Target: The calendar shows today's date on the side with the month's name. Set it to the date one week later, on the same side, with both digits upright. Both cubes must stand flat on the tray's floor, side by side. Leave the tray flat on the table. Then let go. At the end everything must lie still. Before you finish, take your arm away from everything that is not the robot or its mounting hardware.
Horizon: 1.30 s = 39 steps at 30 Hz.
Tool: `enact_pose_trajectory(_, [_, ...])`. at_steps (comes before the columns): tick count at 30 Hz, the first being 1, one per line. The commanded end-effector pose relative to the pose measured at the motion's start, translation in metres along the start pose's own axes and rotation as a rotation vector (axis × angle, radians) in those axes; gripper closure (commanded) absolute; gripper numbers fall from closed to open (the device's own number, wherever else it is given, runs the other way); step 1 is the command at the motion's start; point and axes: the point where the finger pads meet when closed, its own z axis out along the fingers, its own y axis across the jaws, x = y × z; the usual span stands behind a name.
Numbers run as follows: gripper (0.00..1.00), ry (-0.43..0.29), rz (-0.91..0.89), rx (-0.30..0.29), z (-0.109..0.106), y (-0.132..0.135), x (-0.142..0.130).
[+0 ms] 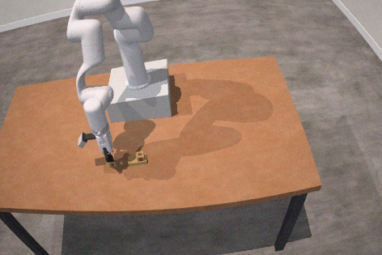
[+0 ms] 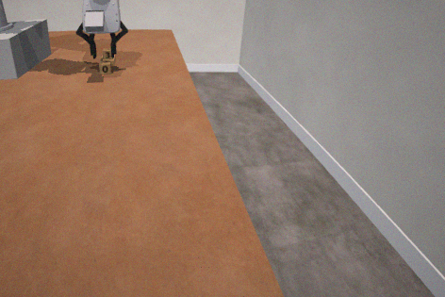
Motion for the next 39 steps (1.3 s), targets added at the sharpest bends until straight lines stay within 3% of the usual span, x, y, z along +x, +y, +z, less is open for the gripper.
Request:
enact_pose_trajectory(1, [0.51, 0.001, 0.0, 0.004, 0.0038, -0.0018, 0.0005])
enact_pose_trajectory(39, [0.51, 0.001, 0.0, 0.004, 0.0075, -0.0018, 0.0005])
